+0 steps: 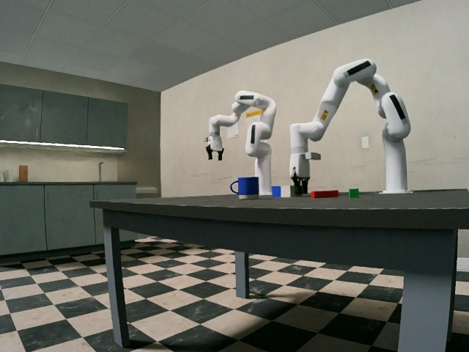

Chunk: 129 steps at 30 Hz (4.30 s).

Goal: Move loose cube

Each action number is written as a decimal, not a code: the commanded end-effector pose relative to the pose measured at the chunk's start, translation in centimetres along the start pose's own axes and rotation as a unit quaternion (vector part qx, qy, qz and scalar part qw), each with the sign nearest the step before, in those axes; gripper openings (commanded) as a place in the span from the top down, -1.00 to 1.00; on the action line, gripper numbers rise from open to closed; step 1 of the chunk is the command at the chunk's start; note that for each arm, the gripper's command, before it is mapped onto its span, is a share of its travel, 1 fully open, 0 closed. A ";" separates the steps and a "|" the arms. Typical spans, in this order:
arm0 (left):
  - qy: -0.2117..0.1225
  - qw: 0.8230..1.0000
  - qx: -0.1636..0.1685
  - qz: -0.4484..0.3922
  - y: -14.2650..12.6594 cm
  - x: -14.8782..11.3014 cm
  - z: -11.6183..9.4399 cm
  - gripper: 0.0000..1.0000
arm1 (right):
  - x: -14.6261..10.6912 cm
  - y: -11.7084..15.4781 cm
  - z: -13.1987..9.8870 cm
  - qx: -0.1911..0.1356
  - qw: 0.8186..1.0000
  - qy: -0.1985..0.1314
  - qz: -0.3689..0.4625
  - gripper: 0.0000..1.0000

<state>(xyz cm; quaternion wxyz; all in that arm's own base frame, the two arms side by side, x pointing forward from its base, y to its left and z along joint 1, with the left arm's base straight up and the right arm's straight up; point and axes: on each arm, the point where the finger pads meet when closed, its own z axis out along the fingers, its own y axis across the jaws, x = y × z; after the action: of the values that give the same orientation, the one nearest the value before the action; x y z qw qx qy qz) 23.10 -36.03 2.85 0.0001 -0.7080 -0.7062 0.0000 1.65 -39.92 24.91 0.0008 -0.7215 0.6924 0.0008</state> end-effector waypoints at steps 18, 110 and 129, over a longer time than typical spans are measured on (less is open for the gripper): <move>-0.001 1.000 -0.001 0.000 0.1 -0.5 -0.1 0.07 | 0.0 0.0 -0.1 0.000 1.000 0.001 0.000 -1.00; -0.001 1.000 -0.001 0.000 0.1 -0.3 -0.1 0.07 | 0.0 0.0 -0.1 0.000 1.000 0.001 0.000 -1.00; -0.001 1.000 -0.001 0.000 0.1 -0.3 -1.3 0.07 | 0.0 0.0 -0.1 0.000 1.000 0.001 0.000 -1.00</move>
<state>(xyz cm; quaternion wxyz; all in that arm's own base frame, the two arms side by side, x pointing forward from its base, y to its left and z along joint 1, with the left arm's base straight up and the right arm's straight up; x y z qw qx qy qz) 23.10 -36.24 3.56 0.0001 -0.7081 -0.7061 0.0000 1.65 -39.92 24.91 0.0008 -0.7215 0.6924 0.0008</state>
